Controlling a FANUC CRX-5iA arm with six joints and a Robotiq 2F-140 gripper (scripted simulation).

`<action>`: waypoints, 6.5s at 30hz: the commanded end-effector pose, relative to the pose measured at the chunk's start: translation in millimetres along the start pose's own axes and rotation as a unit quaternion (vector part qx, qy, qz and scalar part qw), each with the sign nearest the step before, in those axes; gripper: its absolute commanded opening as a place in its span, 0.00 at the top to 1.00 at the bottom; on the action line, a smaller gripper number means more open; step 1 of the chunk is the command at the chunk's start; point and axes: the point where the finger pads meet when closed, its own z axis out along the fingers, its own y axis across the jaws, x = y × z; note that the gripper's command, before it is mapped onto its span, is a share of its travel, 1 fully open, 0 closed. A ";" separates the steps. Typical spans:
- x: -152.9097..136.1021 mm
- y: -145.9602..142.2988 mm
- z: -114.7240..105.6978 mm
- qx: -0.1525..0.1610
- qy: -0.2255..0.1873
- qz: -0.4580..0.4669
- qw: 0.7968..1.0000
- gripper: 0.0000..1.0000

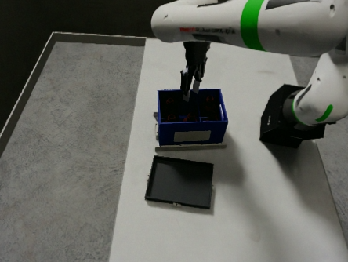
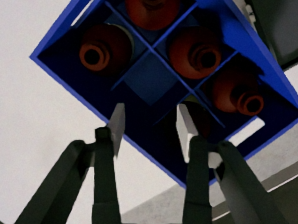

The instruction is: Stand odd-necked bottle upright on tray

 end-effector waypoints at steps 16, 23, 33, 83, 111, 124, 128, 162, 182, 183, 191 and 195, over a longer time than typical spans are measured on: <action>-0.6 -0.1 9.1 0.000 -0.001 0.000 1.000 0.56; -0.6 -0.1 15.0 0.000 -0.001 0.000 1.000 0.56; -0.6 -0.1 27.5 0.000 -0.001 0.000 1.000 0.56; -0.6 -0.1 39.8 0.000 -0.001 0.000 1.000 0.56; -0.6 -0.1 39.8 0.000 -0.001 0.000 1.000 0.90; -0.6 -0.1 39.8 0.000 -0.001 0.000 1.000 0.90; -0.6 -0.1 39.8 0.000 -0.001 0.000 1.000 0.90; -0.6 -0.1 39.8 0.000 -0.001 0.000 1.000 0.90; -0.6 -0.1 39.8 0.000 -0.001 0.000 1.000 0.56; -0.6 -0.1 39.8 0.000 -0.001 0.000 1.000 0.56; -0.6 -0.1 39.8 0.000 -0.001 0.000 1.000 0.56; -0.6 -0.1 39.8 0.000 -0.001 0.000 1.000 0.56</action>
